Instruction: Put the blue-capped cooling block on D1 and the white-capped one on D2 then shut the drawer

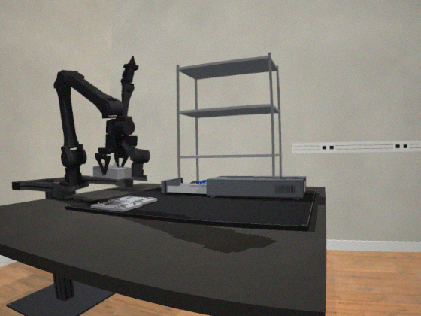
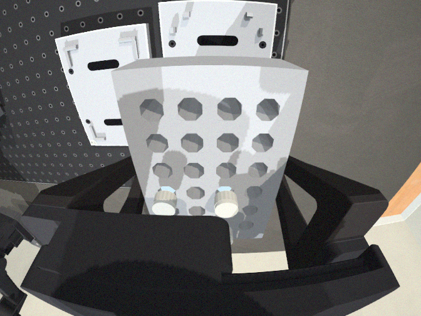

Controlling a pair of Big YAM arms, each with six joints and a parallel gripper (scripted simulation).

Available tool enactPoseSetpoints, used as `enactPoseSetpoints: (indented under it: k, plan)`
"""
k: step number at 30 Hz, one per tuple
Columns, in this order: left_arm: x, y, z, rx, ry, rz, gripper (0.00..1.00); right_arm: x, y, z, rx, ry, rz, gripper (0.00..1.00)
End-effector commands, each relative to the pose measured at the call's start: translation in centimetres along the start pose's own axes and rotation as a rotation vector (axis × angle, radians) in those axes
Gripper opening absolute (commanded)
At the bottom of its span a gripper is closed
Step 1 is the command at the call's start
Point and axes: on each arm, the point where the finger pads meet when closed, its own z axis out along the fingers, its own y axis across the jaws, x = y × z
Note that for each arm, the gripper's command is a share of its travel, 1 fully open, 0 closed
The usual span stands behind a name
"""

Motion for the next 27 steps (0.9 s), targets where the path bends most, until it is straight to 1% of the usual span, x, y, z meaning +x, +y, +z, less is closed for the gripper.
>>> enactPoseSetpoints:
  k: [1, 4, 5, 12, 14, 16, 19, 20, 22, 25, 26, 27]
  plan:
    - [2.3, -0.2, 0.8, 0.001, 0.034, 0.008, 0.00, -4.3, -0.9, -6.2, 0.035, -0.178, -0.011, 0.00]
    - [2.3, -0.2, 0.8, 0.001, 0.034, 0.008, 0.00, -4.7, -1.5, -5.0, 0.034, -0.168, 0.006, 0.00]
    - [2.3, -0.2, 0.8, 0.001, 0.034, 0.008, 0.00, -4.8, -1.6, -4.4, 0.029, -0.142, 0.008, 0.00]
    - [2.3, -0.2, 0.8, 0.001, 0.034, 0.008, 0.00, -5.6, -2.0, -0.8, 0.028, -0.139, 0.007, 0.00]
    - [2.3, -0.2, 0.8, 0.001, 0.034, 0.008, 0.00, -5.3, -1.9, 0.2, 0.016, -0.087, -0.002, 0.00]
    - [2.3, -0.2, 0.8, 0.001, 0.034, 0.008, 0.00, -4.9, -1.8, 1.1, 0.016, -0.087, -0.002, 0.00]
    - [2.3, -0.2, 0.8, 0.001, 0.034, 0.008, 0.00, -4.8, -1.7, 1.6, 0.016, -0.088, -0.011, 0.00]
    - [2.3, -0.2, 0.8, 0.001, 0.034, 0.008, 0.00, -4.6, -1.5, 2.0, 0.024, -0.123, -0.009, 0.00]
    - [2.3, -0.2, 0.8, 0.001, 0.034, 0.008, 0.00, -4.4, -1.0, 2.9, 0.023, -0.124, -0.014, 0.00]
    - [2.3, -0.2, 0.8, 0.001, 0.034, 0.008, 0.00, -4.6, -1.1, 3.3, 0.025, -0.127, -0.010, 0.00]
    - [2.3, -0.2, 0.8, 0.001, 0.034, 0.008, 0.00, -4.9, -1.3, 3.1, 0.034, -0.163, -0.004, 0.00]
    - [2.3, -0.2, 0.8, 0.001, 0.034, 0.008, 0.00, -5.3, -1.4, 3.1, 0.033, -0.159, -0.003, 0.00]
